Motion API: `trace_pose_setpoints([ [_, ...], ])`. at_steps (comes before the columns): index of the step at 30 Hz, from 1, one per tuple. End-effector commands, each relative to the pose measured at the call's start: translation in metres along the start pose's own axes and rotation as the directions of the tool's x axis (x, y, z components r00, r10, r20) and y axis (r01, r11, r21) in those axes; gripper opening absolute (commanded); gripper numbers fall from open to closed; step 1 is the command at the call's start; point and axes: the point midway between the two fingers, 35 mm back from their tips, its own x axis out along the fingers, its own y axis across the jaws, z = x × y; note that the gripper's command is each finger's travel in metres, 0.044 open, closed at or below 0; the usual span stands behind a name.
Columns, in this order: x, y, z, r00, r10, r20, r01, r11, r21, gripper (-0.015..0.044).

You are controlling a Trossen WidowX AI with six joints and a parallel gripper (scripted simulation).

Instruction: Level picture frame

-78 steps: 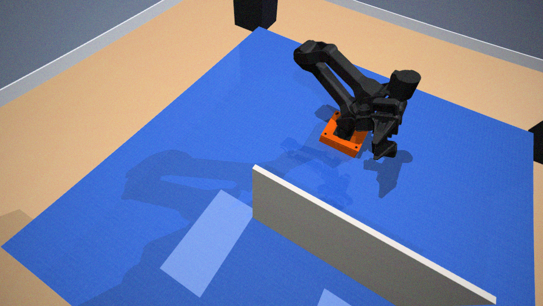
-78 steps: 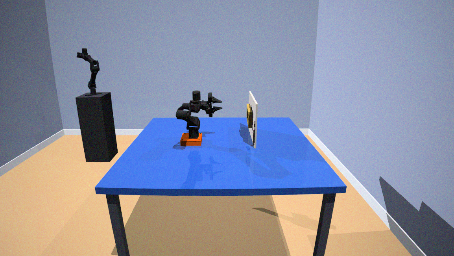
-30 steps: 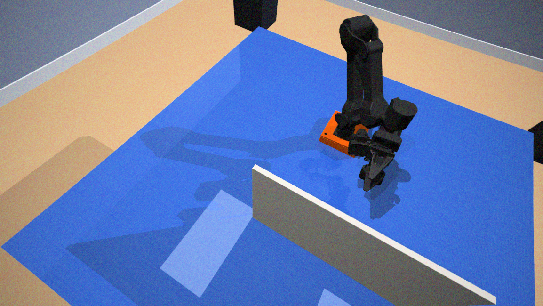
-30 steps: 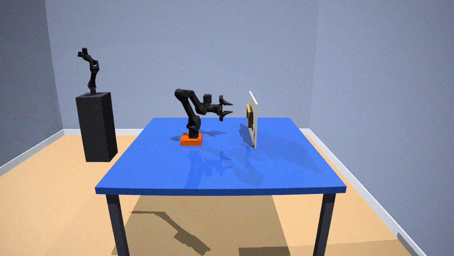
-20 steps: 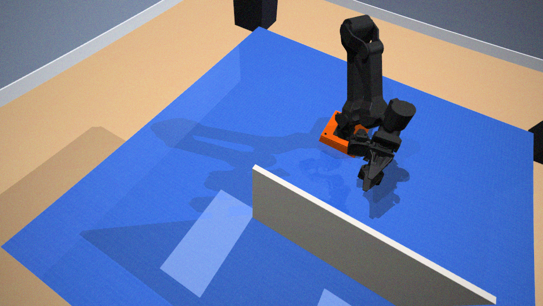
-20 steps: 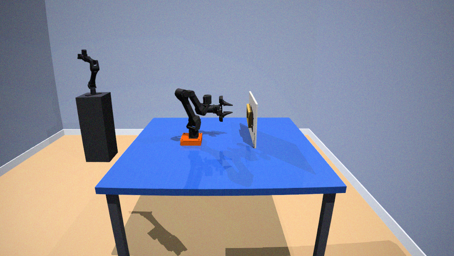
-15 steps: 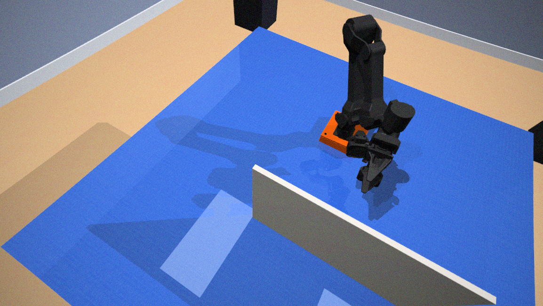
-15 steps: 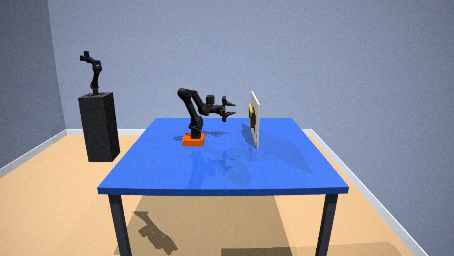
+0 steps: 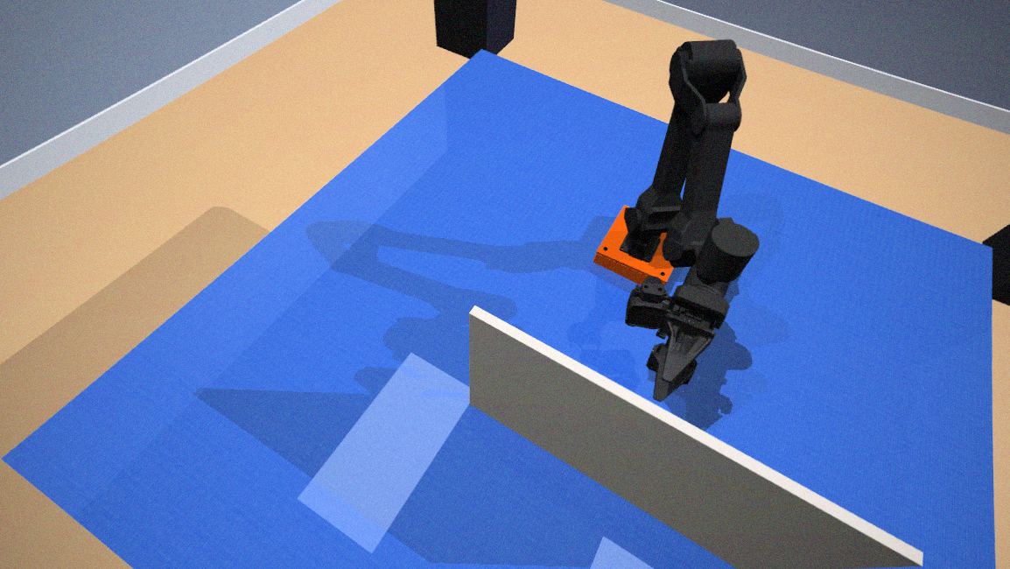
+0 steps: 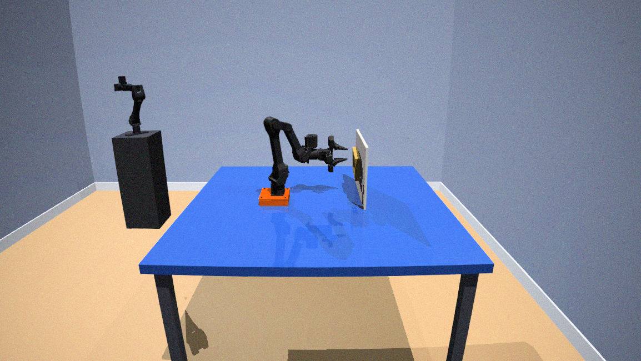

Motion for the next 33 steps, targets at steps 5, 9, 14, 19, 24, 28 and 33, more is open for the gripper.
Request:
trace_pose_setpoints([
  [5,0.003,0.0,-0.001,1.0,0.0,-0.003,0.0,1.0,0.003,0.026],
  [9,0.003,0.0,-0.001,1.0,0.0,-0.003,0.0,1.0,0.003,0.026],
  [14,0.004,0.0,-0.001,1.0,0.0,-0.003,0.0,1.0,0.003,0.026],
  [19,0.01,0.0,-0.001,1.0,0.001,-0.003,-0.001,1.0,0.003,0.026],
  [24,0.018,0.0,-0.001,1.0,0.001,-0.003,-0.001,1.0,0.003,0.026],
  [28,0.024,0.001,-0.001,1.0,0.002,-0.003,-0.002,1.0,0.003,0.026],
  [33,0.032,0.001,-0.001,1.0,0.003,-0.004,-0.003,1.0,0.003,0.026],
])
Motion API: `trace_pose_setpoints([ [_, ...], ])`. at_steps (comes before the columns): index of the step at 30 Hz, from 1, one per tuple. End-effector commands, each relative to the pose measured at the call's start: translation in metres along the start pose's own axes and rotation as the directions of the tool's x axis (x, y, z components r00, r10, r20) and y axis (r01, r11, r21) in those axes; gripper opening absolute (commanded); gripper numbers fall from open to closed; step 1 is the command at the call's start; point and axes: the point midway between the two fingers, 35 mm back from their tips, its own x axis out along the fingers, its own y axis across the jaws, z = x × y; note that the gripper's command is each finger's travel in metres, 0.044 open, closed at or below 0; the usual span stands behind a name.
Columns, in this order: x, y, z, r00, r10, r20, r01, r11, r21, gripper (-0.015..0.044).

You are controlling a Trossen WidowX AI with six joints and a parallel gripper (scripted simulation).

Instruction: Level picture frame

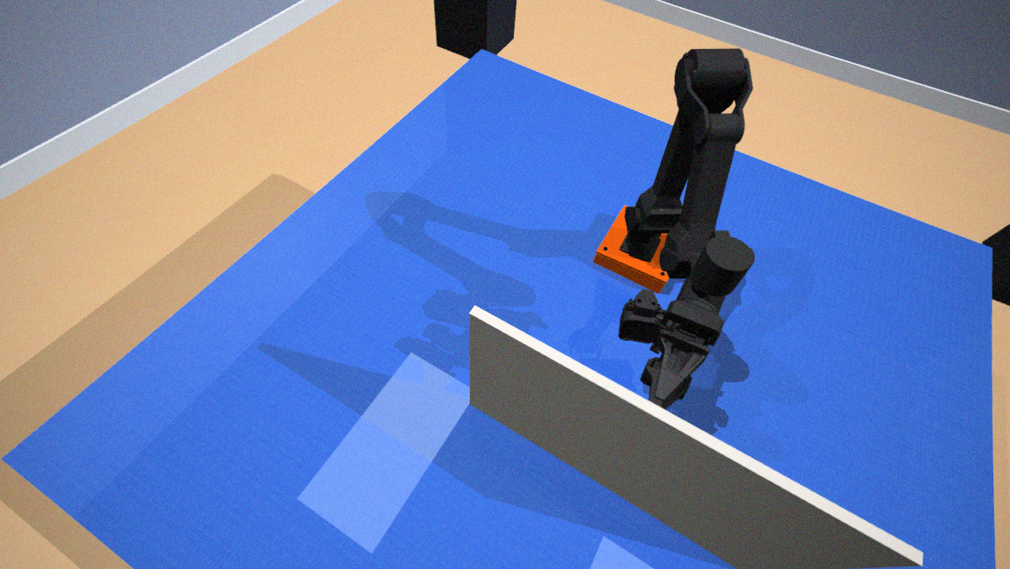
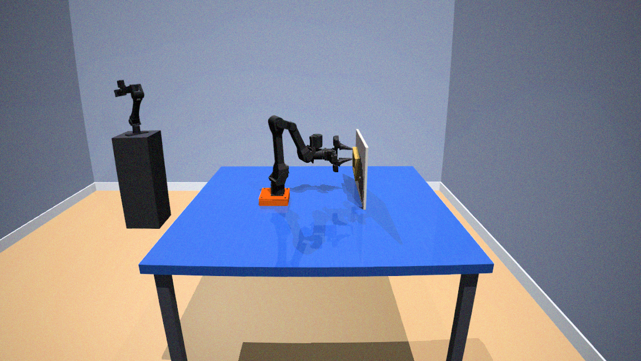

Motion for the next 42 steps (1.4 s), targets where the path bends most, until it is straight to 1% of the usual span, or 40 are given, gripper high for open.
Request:
trace_pose_setpoints([
  [1,0.0082,-0.0005,-0.0007,1.0,0.0,-0.002,0.0,1.0,0.003,0.026],
  [7,0.0169,-0.0007,-0.0001,1.0,0.0,-0.003,0.0,1.0,0.003,0.026],
  [31,0.0172,-0.0007,-0.0001,1.0,0.0,-0.003,0.0,1.0,0.003,0.026],
  [38,0.0172,-0.0007,-0.0001,1.0,0.0,-0.003,0.0,1.0,0.003,0.0076],
  [42,0.0172,-0.0007,-0.0001,1.0,0.0,-0.003,0.0,1.0,0.003,0.005],
])
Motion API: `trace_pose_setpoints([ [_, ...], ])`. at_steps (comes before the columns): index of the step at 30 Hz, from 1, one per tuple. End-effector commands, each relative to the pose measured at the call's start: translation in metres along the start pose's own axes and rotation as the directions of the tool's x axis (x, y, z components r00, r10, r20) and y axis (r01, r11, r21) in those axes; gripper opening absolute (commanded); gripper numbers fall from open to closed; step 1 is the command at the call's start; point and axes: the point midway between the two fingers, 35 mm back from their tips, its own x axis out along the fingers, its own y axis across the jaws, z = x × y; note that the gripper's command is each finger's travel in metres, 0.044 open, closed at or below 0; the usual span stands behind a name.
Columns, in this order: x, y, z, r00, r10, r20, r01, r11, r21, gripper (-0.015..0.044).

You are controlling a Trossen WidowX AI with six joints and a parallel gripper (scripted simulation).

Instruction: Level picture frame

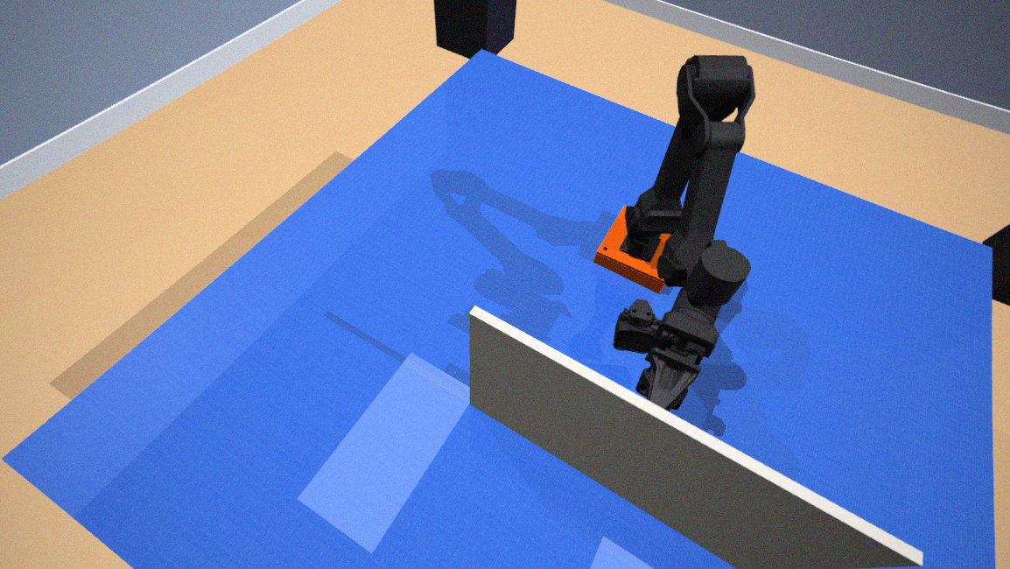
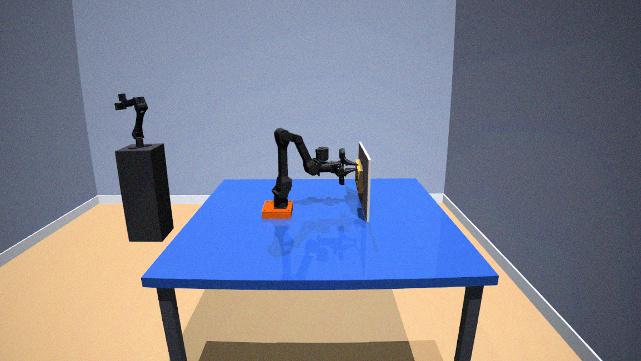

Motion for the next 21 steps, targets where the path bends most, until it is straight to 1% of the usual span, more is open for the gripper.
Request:
trace_pose_setpoints([
  [1,0.0002,-0.0001,-0.0005,1.0,0.0,-0.003,0.0,1.0,0.003,0.0043],
  [3,0.0002,-0.0001,-0.0005,1.0,0.0,-0.003,0.0,1.0,0.003,0.003],
  [4,0.0002,-0.0001,-0.0005,1.0,0.0,-0.003,0.0,1.0,0.003,0.0003],
  [5,0.0002,-0.0001,-0.0005,1.0,0.0,-0.003,0.0,1.0,0.003,0.0],
  [21,0.0001,0.0026,0.0,1.0,0.0,-0.003,0.0,1.0,0.003,0.0],
])
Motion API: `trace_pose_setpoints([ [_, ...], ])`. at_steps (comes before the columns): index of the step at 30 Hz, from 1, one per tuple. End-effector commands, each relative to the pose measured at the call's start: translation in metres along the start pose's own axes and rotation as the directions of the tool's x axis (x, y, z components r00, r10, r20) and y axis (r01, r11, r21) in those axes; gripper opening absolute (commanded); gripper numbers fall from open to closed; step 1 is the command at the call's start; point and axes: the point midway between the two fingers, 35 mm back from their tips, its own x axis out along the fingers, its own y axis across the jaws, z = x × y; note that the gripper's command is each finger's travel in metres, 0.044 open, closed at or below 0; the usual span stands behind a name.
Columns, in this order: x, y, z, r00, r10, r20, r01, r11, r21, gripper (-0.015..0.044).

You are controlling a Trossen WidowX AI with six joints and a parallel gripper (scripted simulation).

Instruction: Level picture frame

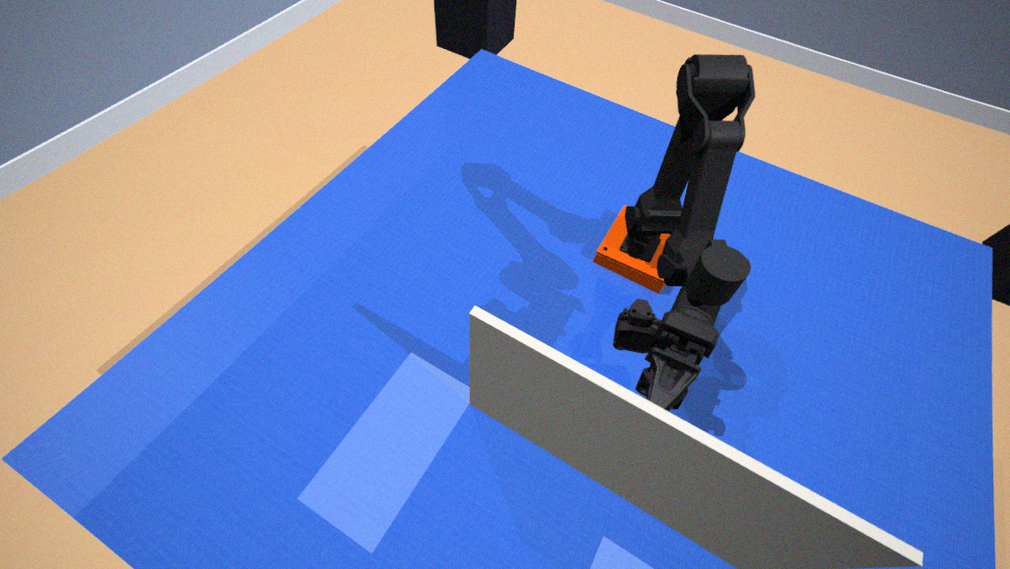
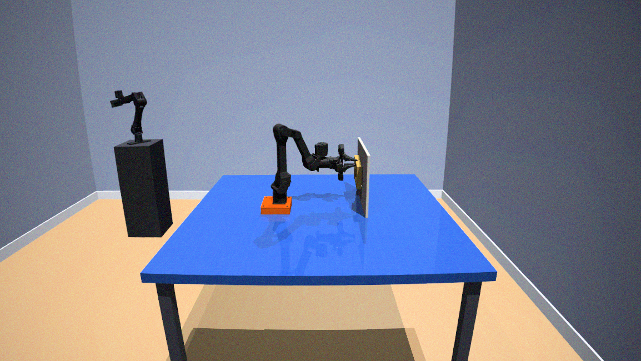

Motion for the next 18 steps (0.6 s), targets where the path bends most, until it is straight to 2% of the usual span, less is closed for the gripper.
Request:
trace_pose_setpoints([
  [1,0.0001,0.0024,-0.0001,1.0,0.002,-0.001,-0.002,1.0,0.005,0.0],
  [18,0.0001,0.0081,0.0,1.0,0.002,-0.001,-0.002,1.0,0.005,0.0],
])
